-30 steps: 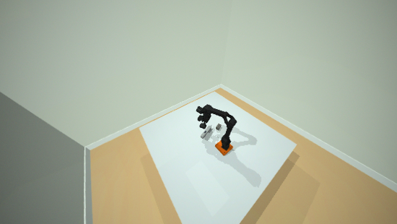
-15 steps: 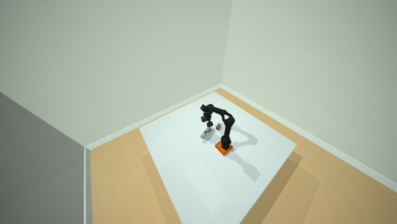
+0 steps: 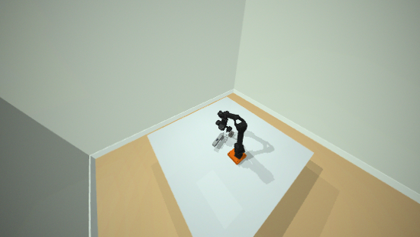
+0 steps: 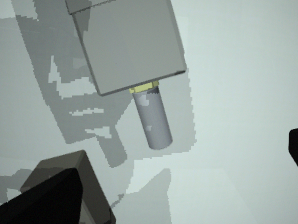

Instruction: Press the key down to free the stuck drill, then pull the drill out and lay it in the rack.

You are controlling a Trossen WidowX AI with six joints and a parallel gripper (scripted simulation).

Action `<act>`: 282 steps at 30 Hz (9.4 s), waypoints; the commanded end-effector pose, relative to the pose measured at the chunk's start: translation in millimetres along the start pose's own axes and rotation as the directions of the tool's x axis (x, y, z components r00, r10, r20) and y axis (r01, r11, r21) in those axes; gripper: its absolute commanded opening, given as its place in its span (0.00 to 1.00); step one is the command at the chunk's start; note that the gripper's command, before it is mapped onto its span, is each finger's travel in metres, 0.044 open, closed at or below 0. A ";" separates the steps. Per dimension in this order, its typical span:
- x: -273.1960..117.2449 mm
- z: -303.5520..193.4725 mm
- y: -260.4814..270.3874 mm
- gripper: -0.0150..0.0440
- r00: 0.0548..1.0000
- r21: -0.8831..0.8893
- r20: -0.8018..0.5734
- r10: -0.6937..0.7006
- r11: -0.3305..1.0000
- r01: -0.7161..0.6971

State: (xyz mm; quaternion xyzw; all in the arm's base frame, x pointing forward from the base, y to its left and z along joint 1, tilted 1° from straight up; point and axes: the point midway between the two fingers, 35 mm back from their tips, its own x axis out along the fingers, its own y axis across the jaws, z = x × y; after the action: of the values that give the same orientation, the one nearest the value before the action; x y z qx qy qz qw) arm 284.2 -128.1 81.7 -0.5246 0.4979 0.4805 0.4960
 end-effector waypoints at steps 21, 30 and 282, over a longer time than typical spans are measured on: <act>22.8 -5.5 7.9 1.00 1.000 -0.117 0.013 0.021 0.993 -0.020; 37.0 -1.6 8.3 1.00 1.000 -0.117 0.013 0.022 0.993 -0.020; 54.6 -85.5 2.1 0.25 1.000 -0.117 0.007 0.021 0.993 -0.020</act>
State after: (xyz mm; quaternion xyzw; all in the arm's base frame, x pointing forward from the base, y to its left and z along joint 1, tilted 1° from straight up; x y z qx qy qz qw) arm 285.1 -216.3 28.4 -0.5442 0.4750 0.5151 0.4614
